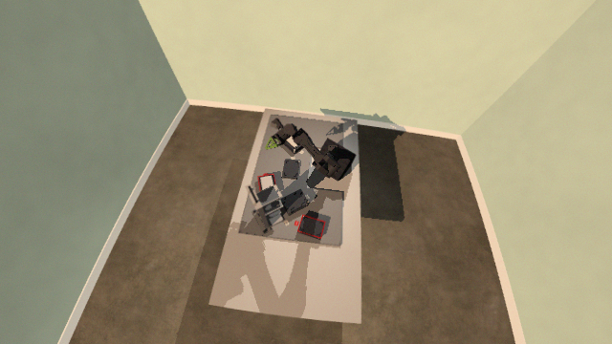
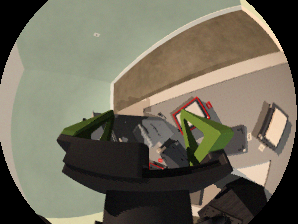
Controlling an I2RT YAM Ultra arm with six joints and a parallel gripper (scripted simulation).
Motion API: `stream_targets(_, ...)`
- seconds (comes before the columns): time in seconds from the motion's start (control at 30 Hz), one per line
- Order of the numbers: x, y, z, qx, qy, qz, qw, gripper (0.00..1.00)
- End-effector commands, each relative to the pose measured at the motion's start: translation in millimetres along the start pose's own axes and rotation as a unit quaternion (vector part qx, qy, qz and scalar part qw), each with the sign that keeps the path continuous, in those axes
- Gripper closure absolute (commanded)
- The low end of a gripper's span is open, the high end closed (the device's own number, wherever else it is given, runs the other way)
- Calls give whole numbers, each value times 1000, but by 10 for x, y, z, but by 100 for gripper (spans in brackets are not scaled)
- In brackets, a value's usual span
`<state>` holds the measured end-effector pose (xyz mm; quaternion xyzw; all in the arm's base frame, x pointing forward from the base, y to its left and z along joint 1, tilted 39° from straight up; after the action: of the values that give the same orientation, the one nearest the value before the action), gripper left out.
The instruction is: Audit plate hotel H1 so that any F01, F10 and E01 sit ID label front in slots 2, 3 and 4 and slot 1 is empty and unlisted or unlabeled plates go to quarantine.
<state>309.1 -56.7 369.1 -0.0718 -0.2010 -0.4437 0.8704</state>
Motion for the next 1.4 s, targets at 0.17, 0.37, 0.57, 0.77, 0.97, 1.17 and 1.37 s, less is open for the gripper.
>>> stream_targets(0.17, 12, -6, 19, 0, -4, -2, 1000, 0)
stream_targets(0.37, 12, -6, 19, 0, -4, -2, 1000, 0)
stream_targets(0.57, 21, 18, 115, -4, -26, -9, 1000, 100)
stream_targets(0.77, 179, 43, -180, -32, -24, -28, 999, 100)
stream_targets(0.97, 215, 67, -291, -58, -47, -36, 997, 100)
stream_targets(1.17, 248, 85, -465, -80, -49, -37, 995, 100)
stream_targets(1.37, 258, 66, -750, -104, -46, -39, 993, 100)
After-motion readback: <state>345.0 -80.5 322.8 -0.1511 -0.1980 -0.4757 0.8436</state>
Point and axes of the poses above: the point where the finger pads meet when closed, its own y axis out along the fingers, its own z axis across the jaws, x = y × z, the point moved 1 cm from there along -y, back along the fingers, and after that the axes turned 9 degrees about -y, right-handed, at the moved point
